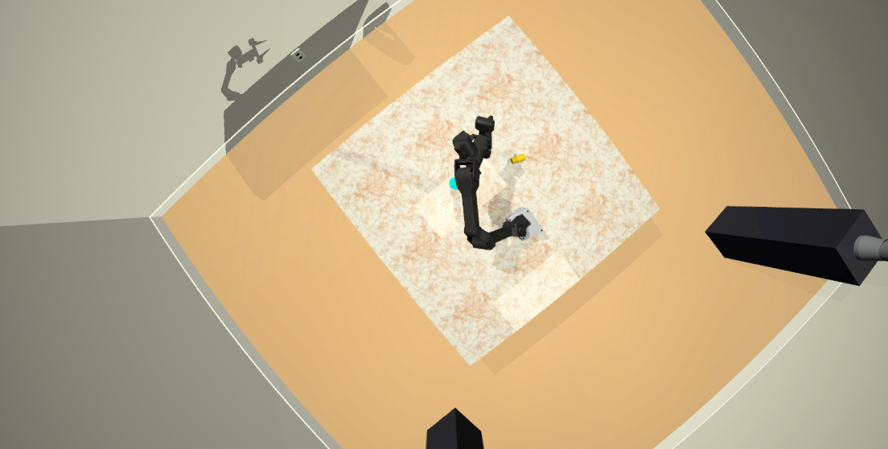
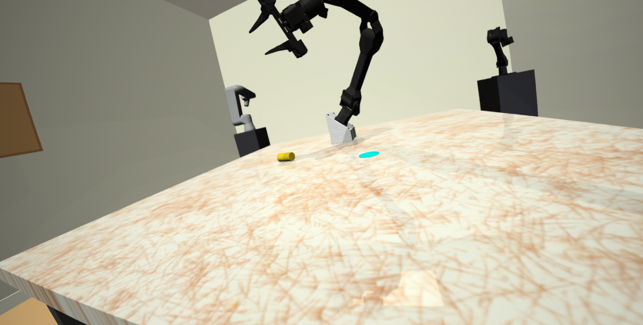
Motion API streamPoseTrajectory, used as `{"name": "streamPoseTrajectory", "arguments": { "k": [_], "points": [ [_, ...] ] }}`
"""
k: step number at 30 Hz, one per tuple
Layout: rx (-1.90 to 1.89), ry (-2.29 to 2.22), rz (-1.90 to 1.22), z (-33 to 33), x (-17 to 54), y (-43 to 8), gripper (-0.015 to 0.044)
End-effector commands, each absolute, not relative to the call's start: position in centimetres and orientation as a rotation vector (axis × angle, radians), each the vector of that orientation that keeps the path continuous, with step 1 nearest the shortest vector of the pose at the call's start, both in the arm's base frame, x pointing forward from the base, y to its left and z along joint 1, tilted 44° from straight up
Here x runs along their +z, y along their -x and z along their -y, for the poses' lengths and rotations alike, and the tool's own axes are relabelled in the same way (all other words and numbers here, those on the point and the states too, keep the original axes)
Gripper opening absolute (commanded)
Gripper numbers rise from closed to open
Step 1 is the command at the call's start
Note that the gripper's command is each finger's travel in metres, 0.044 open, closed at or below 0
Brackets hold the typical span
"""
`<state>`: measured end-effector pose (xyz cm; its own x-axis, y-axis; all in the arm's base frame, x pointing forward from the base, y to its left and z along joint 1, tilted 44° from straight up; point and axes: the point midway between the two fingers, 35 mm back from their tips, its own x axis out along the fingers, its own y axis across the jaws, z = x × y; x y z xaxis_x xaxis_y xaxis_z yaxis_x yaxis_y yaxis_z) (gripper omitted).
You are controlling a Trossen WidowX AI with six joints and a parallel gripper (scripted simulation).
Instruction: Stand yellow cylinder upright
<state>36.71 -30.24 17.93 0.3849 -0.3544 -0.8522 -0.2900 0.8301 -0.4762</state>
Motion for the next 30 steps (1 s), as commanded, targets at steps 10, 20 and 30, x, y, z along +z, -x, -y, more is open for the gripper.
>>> {"name": "streamPoseTrajectory", "arguments": {
  "k": [10,20,30],
  "points": [
    [0.533,0.587,-1.290,28.7,5.3,-31.4,0.0309],
    [0.935,0.478,-1.143,25.2,-1.7,-26.6,0.0309],
    [1.176,0.348,-0.868,21.1,-5.6,-22.6,0.0309]
  ]
}}
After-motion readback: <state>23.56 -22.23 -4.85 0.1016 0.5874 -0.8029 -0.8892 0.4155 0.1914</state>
